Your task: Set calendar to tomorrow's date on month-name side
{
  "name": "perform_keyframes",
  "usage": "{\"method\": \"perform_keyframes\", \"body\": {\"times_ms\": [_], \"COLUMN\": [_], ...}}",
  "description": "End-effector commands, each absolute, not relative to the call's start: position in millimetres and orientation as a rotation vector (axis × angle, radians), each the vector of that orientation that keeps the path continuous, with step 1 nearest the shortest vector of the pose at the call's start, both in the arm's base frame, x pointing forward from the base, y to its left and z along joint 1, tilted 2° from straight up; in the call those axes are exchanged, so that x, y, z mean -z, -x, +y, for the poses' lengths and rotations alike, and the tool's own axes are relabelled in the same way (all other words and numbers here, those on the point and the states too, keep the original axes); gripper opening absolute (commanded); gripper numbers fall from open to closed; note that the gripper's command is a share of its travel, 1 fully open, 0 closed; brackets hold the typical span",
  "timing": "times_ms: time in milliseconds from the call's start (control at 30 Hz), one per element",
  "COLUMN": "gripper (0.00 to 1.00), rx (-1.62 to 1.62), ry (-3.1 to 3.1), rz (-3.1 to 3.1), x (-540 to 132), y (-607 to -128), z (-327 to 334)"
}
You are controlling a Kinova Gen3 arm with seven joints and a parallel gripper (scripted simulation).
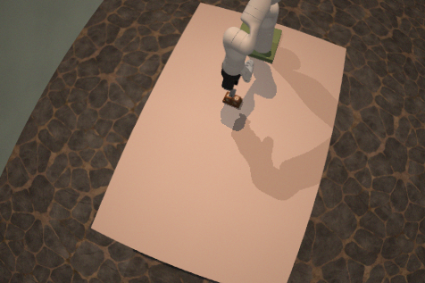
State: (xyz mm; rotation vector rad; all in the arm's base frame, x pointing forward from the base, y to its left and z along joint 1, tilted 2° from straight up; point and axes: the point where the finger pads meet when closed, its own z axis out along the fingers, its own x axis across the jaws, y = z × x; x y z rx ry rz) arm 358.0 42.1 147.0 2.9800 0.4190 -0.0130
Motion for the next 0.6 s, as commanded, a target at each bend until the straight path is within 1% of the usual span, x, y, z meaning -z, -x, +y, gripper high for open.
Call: {"method": "perform_keyframes", "body": {"times_ms": [0,200,567], "gripper": [1.0,1.0,1.0], "rx": [0.002,-0.018,-0.02], "ry": [-3.043,-3.098,-3.102], "rz": [0.294,0.204,0.196], "x": [-147,-144,-144], "y": [-345,-335,-334], "z": [21,13,12]}}
